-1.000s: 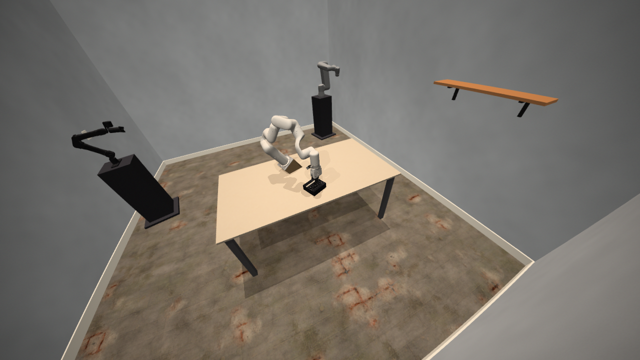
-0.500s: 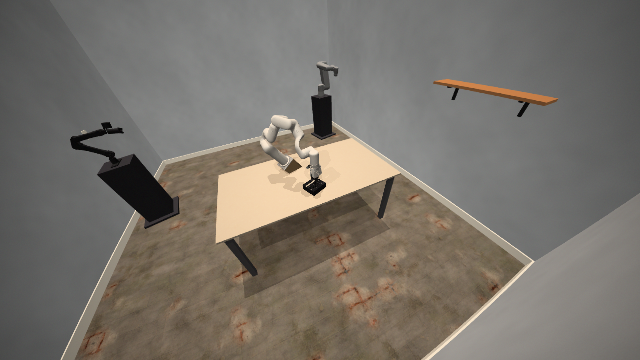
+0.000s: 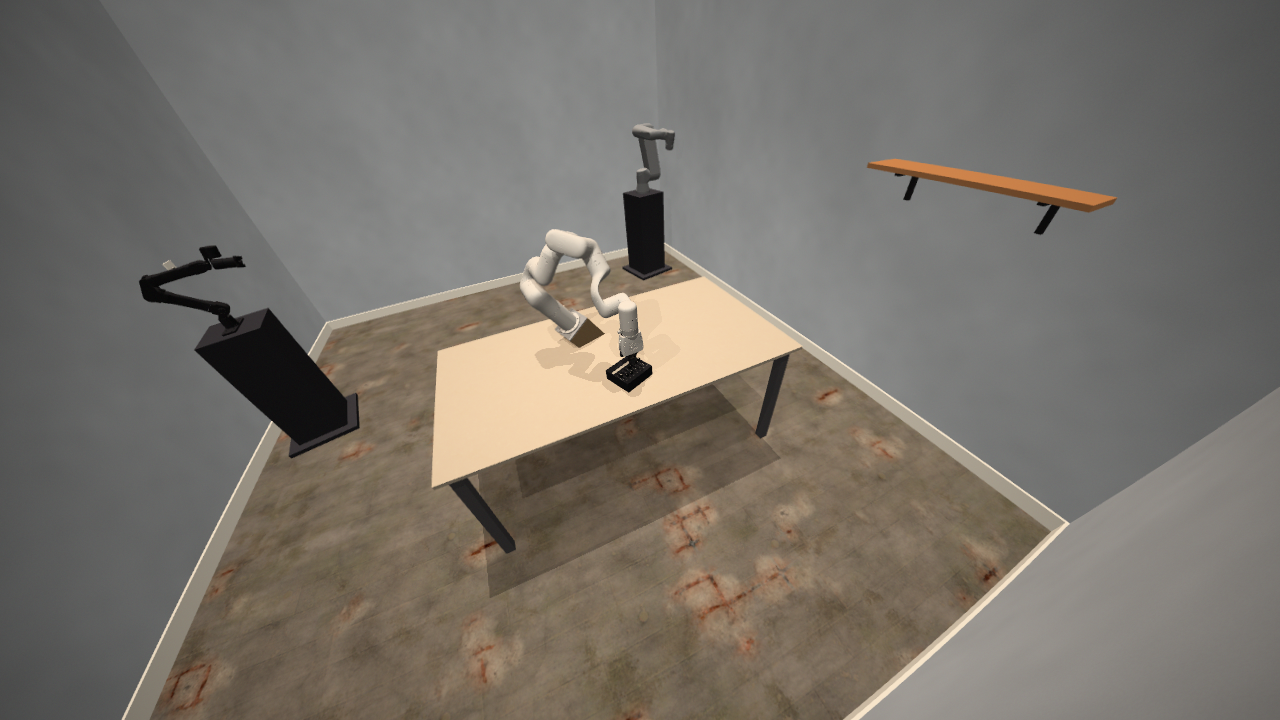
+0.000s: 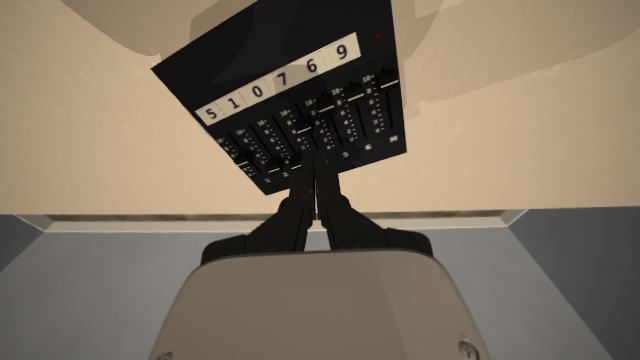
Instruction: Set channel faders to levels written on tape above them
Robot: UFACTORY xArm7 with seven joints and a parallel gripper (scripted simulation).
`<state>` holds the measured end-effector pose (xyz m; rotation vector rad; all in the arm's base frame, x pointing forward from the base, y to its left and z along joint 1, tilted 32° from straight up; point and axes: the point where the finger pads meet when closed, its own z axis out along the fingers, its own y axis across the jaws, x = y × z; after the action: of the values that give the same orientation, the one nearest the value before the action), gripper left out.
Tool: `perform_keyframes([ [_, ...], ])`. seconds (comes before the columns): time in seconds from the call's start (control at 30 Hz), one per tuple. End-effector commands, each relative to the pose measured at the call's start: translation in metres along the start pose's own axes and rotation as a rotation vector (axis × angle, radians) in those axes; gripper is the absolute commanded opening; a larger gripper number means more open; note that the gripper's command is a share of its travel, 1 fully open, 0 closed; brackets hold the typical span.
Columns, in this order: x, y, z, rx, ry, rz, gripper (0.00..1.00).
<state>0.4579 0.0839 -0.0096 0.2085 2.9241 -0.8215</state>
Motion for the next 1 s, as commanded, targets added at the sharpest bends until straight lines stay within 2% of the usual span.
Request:
perform_keyframes([
  [0.0, 0.008, 0.0, 0.002, 0.013, 0.002, 0.278, 0.0],
  [0.3, 0.027, -0.003, 0.006, 0.009, 0.006, 0.667, 0.0],
  [0.37, 0.027, -0.003, 0.006, 0.009, 0.006, 0.667, 0.0],
  [0.4, 0.029, -0.003, 0.006, 0.01, 0.007, 0.795, 0.0],
  [0.87, 0.049, -0.002, 0.004, -0.015, 0.016, 1.381, 0.0],
  [0.93, 0.049, -0.002, 0.004, -0.015, 0.016, 1.381, 0.0],
  [0.97, 0.05, -0.002, 0.003, -0.02, 0.018, 1.509, 0.0],
])
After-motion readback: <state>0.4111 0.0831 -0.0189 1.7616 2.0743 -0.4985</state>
